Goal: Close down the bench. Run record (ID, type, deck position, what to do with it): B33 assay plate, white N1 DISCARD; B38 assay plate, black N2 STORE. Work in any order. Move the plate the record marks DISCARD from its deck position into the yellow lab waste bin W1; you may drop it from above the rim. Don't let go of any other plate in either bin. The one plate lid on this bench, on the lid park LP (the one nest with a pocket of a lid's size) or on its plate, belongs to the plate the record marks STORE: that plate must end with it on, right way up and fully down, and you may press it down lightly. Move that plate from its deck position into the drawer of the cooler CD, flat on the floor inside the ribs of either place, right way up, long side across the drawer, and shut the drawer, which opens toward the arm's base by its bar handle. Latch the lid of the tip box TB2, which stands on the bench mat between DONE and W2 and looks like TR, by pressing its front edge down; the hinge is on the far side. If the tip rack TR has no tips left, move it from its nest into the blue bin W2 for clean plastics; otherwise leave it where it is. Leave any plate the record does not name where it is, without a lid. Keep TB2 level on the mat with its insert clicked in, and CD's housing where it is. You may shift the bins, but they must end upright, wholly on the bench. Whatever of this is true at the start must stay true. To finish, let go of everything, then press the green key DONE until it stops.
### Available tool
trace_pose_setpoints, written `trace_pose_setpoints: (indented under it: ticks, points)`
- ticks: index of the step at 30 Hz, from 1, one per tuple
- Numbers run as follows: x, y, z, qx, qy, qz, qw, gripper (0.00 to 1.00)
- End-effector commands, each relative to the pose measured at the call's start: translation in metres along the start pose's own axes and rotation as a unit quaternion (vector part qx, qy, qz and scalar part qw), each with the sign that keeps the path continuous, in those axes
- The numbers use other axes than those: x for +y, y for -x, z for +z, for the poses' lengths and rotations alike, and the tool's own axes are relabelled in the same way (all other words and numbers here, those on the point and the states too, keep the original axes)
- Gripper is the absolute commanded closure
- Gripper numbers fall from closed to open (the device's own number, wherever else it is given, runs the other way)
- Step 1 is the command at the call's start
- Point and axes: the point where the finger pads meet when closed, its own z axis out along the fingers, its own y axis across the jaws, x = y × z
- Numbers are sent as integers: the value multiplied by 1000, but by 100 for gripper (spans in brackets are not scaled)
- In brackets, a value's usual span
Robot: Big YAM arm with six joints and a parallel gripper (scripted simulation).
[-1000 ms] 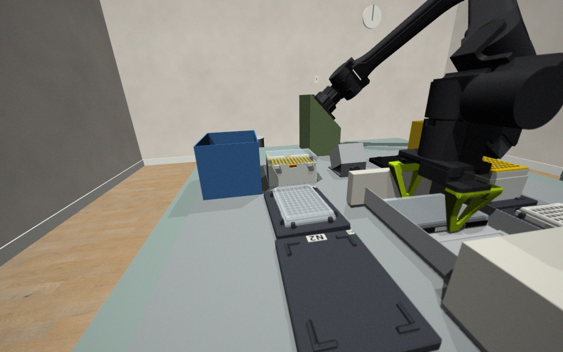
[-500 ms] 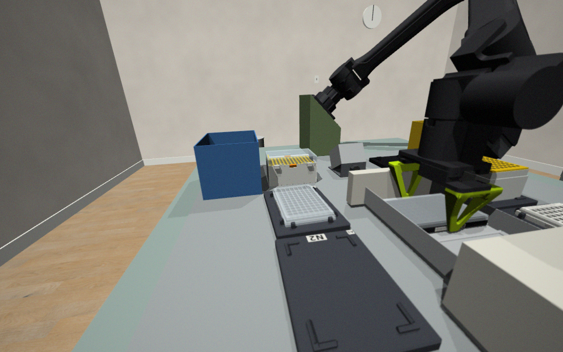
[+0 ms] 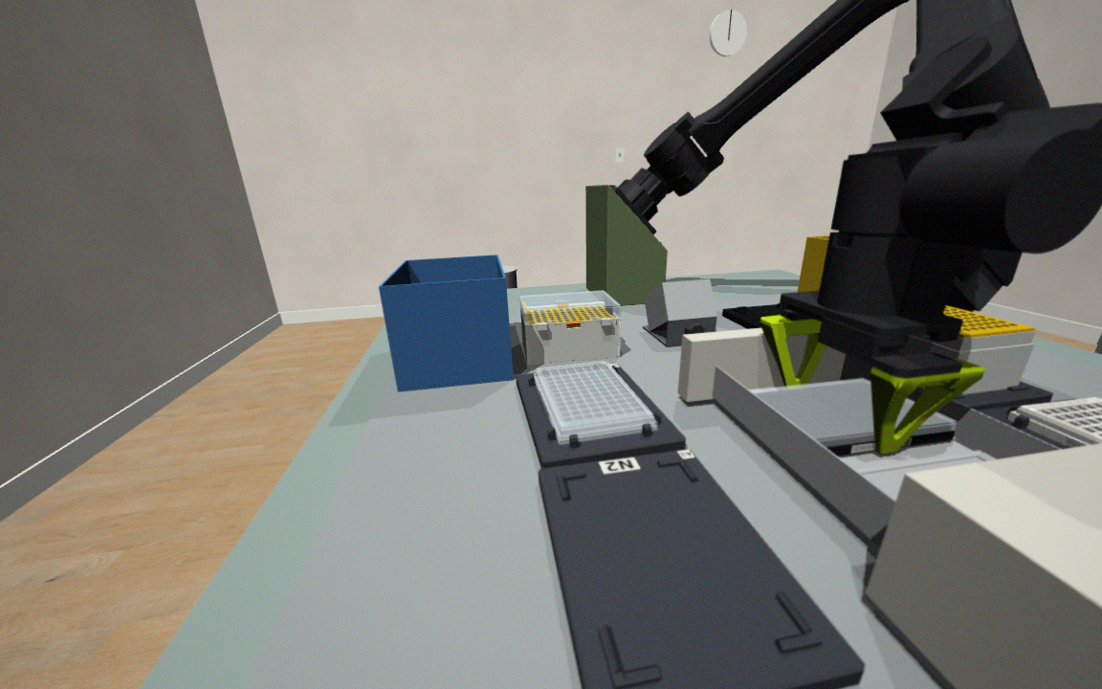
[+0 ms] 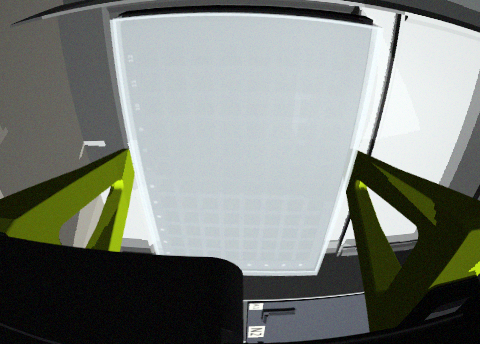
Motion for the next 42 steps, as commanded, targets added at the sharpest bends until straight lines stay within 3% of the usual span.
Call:
trace_pose_setpoints:
  ticks: [1,3,7,23,42]
  points:
    - [4,-11,-4,1,-3,7,1000,0]
    - [4,-11,-4,1,-3,7,1000,0]
    - [-2,-5,-26,1,-14,3,1000,0]
    - [-18,1,-52,3,-27,-10,1000,0]
    - [-18,1,-76,4,-27,-11,1000,0]
